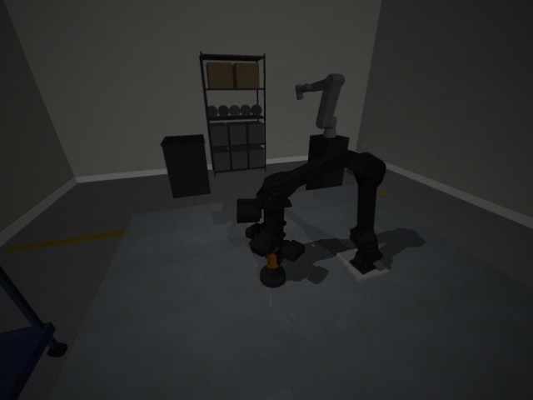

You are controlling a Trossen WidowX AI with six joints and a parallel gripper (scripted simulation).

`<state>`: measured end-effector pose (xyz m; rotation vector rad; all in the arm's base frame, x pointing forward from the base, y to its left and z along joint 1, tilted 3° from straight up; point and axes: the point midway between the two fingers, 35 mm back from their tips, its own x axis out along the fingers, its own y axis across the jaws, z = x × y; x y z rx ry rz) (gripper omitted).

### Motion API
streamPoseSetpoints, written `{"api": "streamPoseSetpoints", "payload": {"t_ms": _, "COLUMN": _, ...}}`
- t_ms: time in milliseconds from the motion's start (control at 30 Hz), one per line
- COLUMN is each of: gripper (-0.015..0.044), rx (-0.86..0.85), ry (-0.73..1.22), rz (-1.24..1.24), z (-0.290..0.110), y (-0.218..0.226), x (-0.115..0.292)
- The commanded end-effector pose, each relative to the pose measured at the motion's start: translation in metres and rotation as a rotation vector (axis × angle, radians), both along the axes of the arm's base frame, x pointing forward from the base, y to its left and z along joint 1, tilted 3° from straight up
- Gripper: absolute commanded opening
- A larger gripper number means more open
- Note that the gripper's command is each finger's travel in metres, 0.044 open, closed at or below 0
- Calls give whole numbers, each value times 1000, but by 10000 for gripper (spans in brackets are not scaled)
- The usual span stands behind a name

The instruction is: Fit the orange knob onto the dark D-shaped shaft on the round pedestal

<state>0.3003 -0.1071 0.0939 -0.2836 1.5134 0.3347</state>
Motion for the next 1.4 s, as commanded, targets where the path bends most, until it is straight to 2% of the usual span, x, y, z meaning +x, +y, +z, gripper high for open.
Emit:
{"api": "streamPoseSetpoints", "payload": {"t_ms": 0, "gripper": 0, "rx": 0, "ry": 2, "rz": 6, "z": -1, "y": 0, "x": 0}}
{"api": "streamPoseSetpoints", "payload": {"t_ms": 233, "gripper": 0, "rx": -1, "ry": 1, "rz": 14, "z": 5, "y": -1, "x": 0}}
{"api": "streamPoseSetpoints", "payload": {"t_ms": 467, "gripper": 0, "rx": -6, "ry": -7, "rz": 215, "z": 4, "y": -2, "x": 4}}
{"api": "streamPoseSetpoints", "payload": {"t_ms": 1367, "gripper": 0, "rx": -6, "ry": -6, "rz": 215, "z": -1, "y": 0, "x": -1}}
